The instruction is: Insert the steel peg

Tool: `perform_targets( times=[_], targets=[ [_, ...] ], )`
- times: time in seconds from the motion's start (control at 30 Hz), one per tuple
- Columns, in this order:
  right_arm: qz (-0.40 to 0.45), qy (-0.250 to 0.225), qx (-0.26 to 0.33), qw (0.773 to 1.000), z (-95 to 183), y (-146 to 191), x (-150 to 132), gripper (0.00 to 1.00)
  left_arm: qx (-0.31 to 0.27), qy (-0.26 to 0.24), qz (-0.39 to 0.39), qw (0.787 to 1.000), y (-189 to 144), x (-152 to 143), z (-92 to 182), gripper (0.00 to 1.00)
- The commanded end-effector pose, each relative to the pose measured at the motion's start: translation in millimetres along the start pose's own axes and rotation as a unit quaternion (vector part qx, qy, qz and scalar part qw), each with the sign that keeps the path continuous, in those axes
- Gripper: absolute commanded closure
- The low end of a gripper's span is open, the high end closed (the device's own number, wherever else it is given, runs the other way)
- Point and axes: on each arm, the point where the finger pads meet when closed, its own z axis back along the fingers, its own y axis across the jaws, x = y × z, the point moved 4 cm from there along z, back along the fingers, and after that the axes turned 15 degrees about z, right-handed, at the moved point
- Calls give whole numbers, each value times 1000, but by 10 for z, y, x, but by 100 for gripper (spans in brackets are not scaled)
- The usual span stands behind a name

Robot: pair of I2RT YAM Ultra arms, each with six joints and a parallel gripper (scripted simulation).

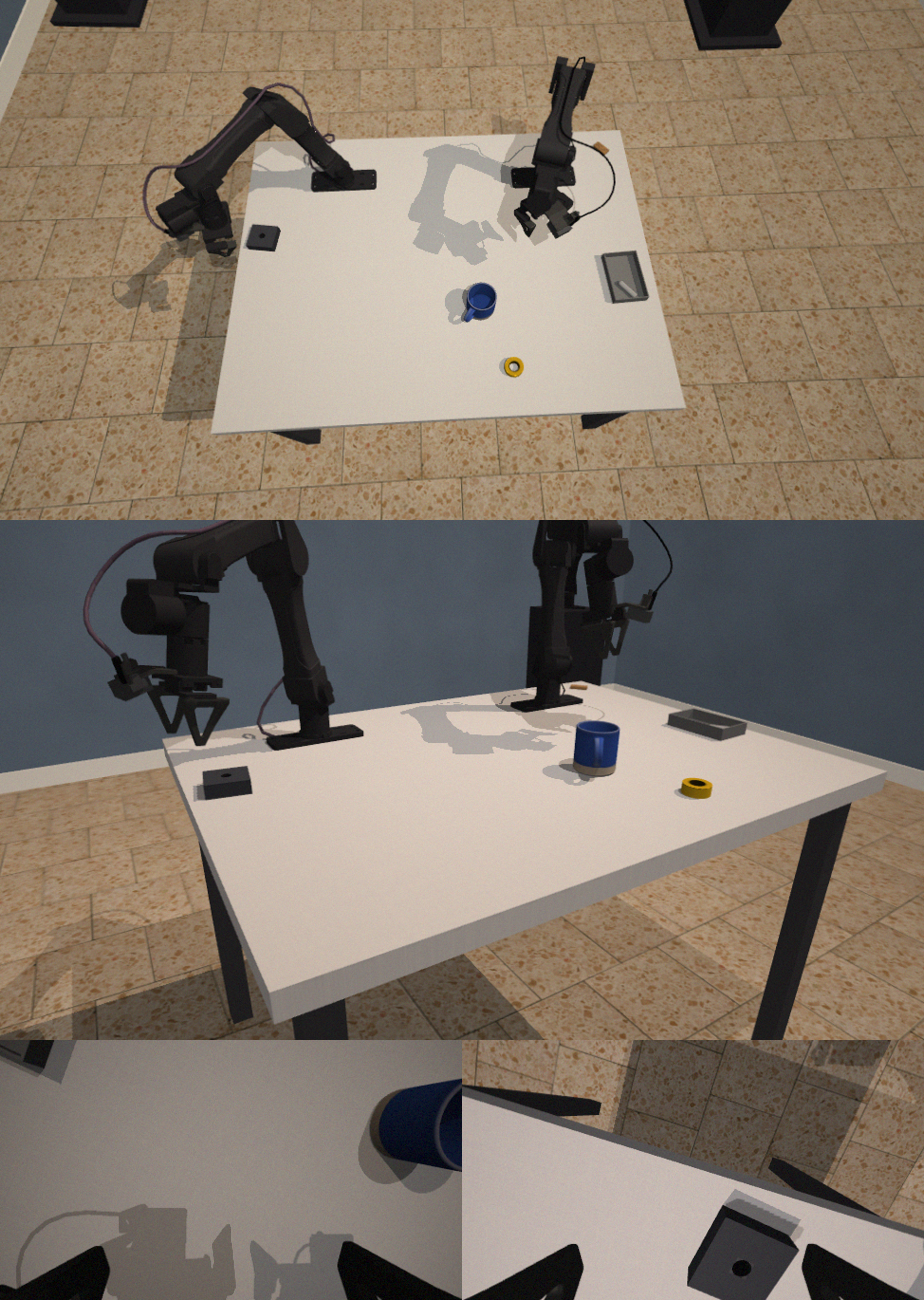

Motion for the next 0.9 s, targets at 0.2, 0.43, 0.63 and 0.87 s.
perform_targets(
  times=[0.2,0.43,0.63,0.87],
  targets=[
    [0,-11,2,1000,59,1,32,0,-7,-4,1,1000,-11,13,35,0],
    [0,-11,2,1000,59,1,32,0,-7,-4,1,1000,-11,13,35,0],
    [49,-65,26,996,205,274,26,0,-53,-25,-10,998,-64,121,41,0],
    [221,-257,116,933,1145,1532,-191,0,-224,-186,-78,953,-401,800,445,0]
  ],
)
